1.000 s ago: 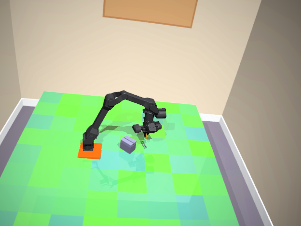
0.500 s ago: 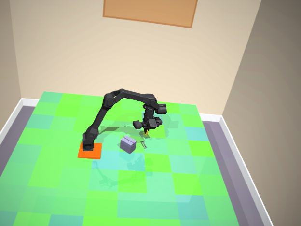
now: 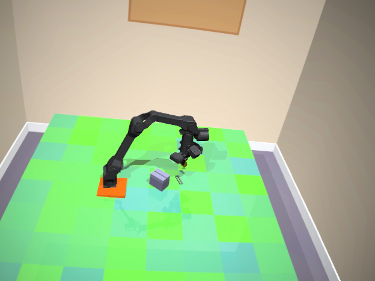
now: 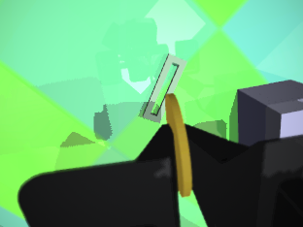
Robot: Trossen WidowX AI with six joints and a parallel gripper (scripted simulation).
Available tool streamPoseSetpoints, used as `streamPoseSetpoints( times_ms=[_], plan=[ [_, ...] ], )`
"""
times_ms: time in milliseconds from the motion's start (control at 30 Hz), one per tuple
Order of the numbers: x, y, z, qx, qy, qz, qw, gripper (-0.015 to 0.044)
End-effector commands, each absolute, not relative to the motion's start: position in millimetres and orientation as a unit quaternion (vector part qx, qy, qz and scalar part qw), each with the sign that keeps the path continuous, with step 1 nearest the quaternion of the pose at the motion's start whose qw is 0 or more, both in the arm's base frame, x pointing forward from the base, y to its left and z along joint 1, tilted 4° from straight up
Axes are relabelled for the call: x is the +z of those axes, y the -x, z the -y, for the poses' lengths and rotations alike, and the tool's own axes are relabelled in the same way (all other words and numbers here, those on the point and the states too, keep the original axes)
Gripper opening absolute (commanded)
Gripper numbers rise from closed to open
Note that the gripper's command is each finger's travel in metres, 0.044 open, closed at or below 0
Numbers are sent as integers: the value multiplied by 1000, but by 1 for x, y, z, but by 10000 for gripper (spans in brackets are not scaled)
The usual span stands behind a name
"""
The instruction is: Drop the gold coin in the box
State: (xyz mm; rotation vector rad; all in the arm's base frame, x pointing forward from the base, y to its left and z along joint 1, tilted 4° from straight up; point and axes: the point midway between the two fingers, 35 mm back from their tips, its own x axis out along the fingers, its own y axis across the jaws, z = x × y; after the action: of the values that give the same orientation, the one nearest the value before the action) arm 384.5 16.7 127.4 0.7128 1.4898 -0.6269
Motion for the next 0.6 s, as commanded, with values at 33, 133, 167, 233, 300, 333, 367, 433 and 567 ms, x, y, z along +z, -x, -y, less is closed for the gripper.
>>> streamPoseSetpoints(
  times_ms=[33,133,167,233,300,333,367,433,567],
  plan=[
    [126,-386,-17,-260,-298,-660,639,0],
    [126,-382,-16,-260,-298,-660,639,0],
    [127,-380,-15,-261,-298,-660,638,0],
    [128,-376,-13,-261,-298,-660,638,0],
    [128,-371,-11,-261,-297,-660,638,0],
    [129,-369,-10,-261,-297,-660,638,0],
    [129,-367,-9,-261,-297,-660,638,0],
    [129,-362,-8,-259,-296,-662,638,0],
    [130,-352,-5,-256,-294,-664,638,0]
  ],
)
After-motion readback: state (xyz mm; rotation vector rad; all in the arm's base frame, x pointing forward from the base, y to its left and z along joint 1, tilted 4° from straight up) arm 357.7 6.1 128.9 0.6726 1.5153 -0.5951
